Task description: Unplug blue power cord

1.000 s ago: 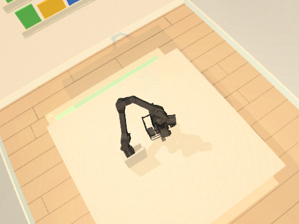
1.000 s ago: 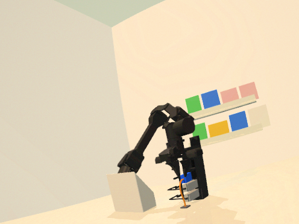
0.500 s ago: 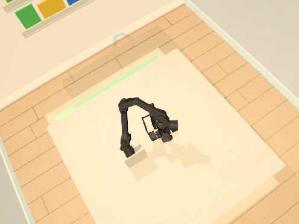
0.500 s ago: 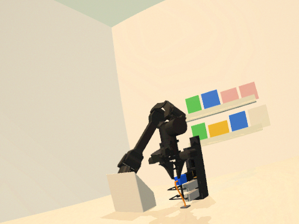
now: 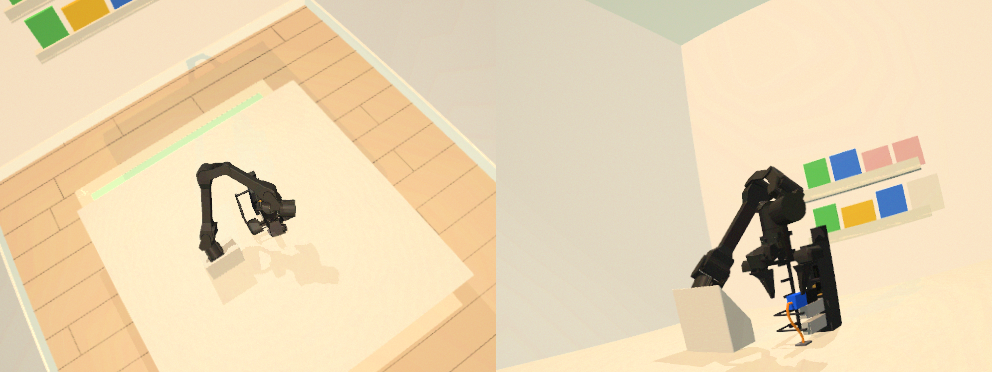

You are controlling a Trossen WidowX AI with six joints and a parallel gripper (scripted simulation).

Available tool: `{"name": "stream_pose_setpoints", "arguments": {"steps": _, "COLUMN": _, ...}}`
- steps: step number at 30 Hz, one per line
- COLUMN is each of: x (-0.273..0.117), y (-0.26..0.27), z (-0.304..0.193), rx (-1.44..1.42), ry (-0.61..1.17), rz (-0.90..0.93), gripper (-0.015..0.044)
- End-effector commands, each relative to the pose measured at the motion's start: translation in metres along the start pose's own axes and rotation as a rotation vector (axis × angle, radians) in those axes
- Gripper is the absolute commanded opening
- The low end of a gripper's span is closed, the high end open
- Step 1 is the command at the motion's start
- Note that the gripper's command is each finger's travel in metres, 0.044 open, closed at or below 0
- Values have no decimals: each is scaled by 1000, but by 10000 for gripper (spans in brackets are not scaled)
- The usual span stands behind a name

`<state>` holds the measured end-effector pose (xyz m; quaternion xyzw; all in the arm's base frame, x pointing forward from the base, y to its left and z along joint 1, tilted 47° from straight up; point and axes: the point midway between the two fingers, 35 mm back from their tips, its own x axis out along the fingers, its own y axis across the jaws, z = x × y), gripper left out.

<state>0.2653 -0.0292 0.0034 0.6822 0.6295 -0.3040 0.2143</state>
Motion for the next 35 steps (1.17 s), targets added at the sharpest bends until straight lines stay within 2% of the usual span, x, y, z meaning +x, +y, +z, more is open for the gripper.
{"name": "stream_pose_setpoints", "arguments": {"steps": 1, "x": -7, "y": 1, "z": 28, "rx": 6, "ry": -6, "rz": 5, "gripper": 440}}
{"name": "stream_pose_setpoints", "arguments": {"steps": 5, "x": -12, "y": -1, "z": 53, "rx": 6, "ry": -5, "rz": 5, "gripper": 440}}
{"name": "stream_pose_setpoints", "arguments": {"steps": 35, "x": -12, "y": -1, "z": 53, "rx": 6, "ry": -5, "rz": 5, "gripper": 440}}
